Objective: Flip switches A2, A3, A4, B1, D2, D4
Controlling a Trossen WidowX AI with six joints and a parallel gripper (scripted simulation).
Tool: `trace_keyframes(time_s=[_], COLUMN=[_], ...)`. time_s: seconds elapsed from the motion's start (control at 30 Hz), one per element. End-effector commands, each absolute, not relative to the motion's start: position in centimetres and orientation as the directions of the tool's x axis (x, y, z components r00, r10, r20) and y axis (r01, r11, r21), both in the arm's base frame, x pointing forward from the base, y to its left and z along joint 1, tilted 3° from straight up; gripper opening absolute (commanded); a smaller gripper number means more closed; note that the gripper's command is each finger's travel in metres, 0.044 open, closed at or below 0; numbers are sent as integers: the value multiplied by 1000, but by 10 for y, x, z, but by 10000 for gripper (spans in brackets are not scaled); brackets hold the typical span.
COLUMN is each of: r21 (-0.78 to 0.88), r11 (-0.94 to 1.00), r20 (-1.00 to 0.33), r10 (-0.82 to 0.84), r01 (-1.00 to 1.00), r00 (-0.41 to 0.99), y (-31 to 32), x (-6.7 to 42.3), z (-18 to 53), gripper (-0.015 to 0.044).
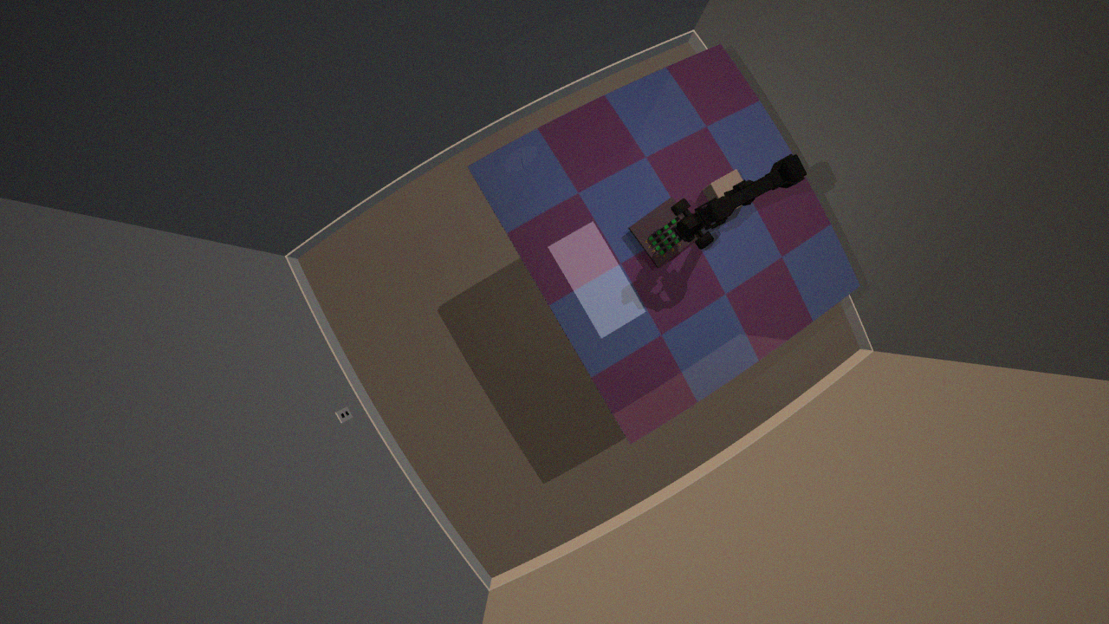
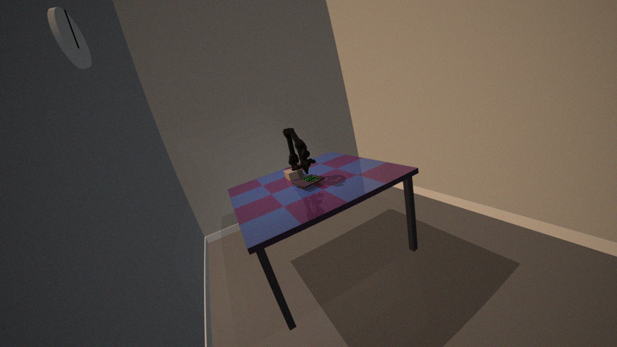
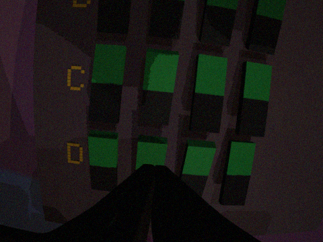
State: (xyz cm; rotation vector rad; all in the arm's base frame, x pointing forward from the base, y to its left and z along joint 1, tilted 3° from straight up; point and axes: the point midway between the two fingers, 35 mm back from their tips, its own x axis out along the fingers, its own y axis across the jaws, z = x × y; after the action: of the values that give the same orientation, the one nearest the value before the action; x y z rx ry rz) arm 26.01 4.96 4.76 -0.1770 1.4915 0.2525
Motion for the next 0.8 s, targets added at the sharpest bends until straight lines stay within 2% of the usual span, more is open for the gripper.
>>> trace_keyframes(time_s=[0.0, 0.77], r21=[41, 41], r11=[961, 961], r20=[-997, -997], r10=[56, 56], r01=[-274, -274], r00=[45, 45], y=[50, 51], x=[257, 259], z=[39, 25], gripper=[0, 0])
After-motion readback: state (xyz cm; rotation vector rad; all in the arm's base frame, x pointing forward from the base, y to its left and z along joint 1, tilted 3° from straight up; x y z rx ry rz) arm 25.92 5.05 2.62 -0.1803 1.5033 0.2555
